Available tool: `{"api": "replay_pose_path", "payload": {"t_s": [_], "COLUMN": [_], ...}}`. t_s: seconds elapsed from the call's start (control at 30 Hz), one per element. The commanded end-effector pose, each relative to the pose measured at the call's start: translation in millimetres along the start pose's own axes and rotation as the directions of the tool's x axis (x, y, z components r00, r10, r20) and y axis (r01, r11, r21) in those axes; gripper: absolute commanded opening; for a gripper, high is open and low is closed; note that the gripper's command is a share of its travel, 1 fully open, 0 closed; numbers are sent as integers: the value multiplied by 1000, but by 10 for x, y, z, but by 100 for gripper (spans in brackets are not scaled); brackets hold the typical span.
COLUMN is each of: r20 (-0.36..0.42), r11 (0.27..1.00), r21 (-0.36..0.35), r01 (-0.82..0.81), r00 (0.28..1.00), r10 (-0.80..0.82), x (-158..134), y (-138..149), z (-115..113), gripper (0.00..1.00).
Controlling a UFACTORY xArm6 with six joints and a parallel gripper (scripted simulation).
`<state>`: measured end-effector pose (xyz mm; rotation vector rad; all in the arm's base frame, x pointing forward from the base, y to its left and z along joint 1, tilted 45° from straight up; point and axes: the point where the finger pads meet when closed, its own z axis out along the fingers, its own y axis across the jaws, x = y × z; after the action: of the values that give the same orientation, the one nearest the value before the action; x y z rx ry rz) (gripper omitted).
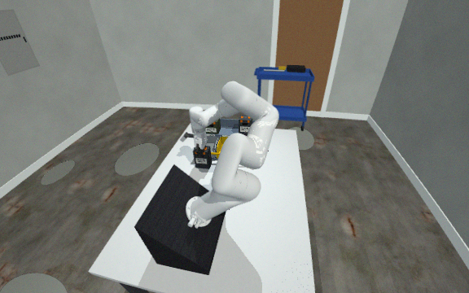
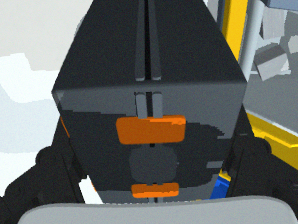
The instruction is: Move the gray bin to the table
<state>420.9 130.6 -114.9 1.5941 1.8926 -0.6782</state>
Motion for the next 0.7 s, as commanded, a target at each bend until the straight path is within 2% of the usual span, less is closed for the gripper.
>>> {"api": "replay_pose_path", "payload": {"t_s": [0.0, 0.67], "r20": [-2, -2], "r11": [1000, 1000], "r21": [-3, -3], "r01": [-1, -1], "r00": [1000, 1000], "r10": [1, 1], "x": [3, 3], "y": [13, 13], "z": [-17, -37], "gripper": [0, 0]}}
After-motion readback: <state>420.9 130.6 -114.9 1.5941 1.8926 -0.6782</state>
